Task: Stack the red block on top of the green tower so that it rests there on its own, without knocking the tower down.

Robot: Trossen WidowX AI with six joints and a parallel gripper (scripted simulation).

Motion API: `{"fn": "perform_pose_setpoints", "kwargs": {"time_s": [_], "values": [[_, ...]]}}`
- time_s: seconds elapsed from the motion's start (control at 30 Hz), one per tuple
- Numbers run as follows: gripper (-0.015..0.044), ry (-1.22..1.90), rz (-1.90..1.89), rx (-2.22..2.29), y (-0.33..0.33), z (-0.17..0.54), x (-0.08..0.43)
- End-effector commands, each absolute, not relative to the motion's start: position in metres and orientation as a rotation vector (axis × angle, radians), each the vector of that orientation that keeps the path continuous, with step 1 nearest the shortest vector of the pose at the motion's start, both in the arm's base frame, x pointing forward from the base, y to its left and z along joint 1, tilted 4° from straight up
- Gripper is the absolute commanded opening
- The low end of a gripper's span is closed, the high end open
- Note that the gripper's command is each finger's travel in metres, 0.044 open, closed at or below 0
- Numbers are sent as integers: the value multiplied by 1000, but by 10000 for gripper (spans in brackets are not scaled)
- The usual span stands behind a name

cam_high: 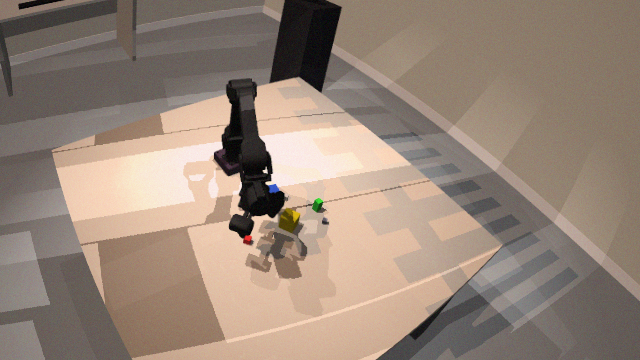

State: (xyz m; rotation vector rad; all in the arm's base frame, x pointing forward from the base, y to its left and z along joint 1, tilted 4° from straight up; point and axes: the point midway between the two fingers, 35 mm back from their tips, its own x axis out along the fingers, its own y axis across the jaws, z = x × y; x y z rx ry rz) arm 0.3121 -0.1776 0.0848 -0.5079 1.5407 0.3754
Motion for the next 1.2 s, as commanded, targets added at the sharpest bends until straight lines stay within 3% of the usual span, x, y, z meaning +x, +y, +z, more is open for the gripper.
{"fn": "perform_pose_setpoints", "kwargs": {"time_s": [0.0, 1.17], "values": [[440, 1538, 371, -499, -178, 79, 313], [440, 1539, 371, -499, -180, 20, 313]]}}
